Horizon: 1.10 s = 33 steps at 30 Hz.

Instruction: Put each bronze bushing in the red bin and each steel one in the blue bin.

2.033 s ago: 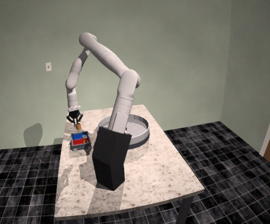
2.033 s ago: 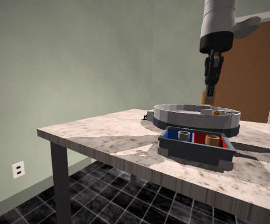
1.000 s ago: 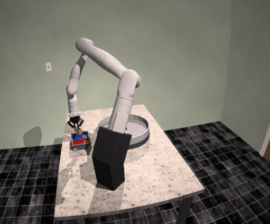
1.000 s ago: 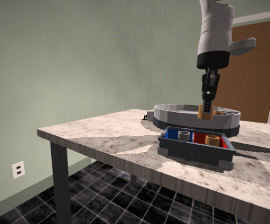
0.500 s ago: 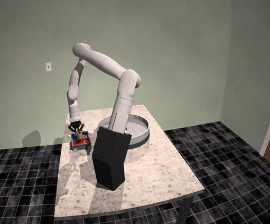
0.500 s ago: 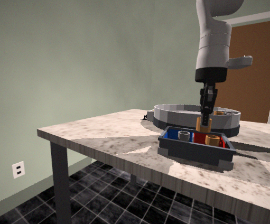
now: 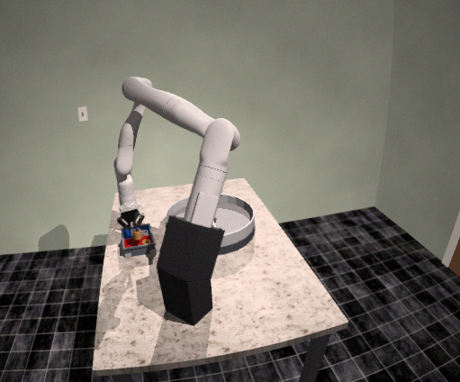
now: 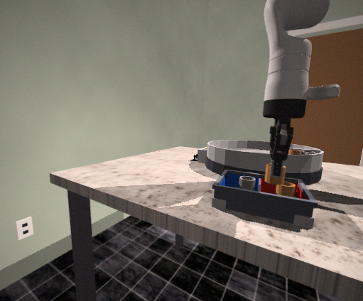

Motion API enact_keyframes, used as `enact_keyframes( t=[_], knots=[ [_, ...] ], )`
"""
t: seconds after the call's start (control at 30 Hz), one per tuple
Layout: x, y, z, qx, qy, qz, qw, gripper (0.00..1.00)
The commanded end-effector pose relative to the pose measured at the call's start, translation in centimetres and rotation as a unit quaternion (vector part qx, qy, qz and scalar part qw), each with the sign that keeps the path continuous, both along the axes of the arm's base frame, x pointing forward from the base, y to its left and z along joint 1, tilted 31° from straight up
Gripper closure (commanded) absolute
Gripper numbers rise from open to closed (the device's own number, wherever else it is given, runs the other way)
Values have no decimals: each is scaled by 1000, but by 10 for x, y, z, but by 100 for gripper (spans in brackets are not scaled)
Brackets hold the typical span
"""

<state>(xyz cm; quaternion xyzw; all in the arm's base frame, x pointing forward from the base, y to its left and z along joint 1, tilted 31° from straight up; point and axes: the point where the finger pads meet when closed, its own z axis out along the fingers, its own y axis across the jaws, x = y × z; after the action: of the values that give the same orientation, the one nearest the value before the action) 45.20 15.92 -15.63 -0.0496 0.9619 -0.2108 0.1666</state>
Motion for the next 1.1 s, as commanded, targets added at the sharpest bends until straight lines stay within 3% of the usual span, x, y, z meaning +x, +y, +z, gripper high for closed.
enact_keyframes(
  t=[0.0,1.07],
  knots=[
    [1,-1,-3,0,0,0,1000,100],
    [6,-8,-17,-1,0,0,1000,100]
  ],
)
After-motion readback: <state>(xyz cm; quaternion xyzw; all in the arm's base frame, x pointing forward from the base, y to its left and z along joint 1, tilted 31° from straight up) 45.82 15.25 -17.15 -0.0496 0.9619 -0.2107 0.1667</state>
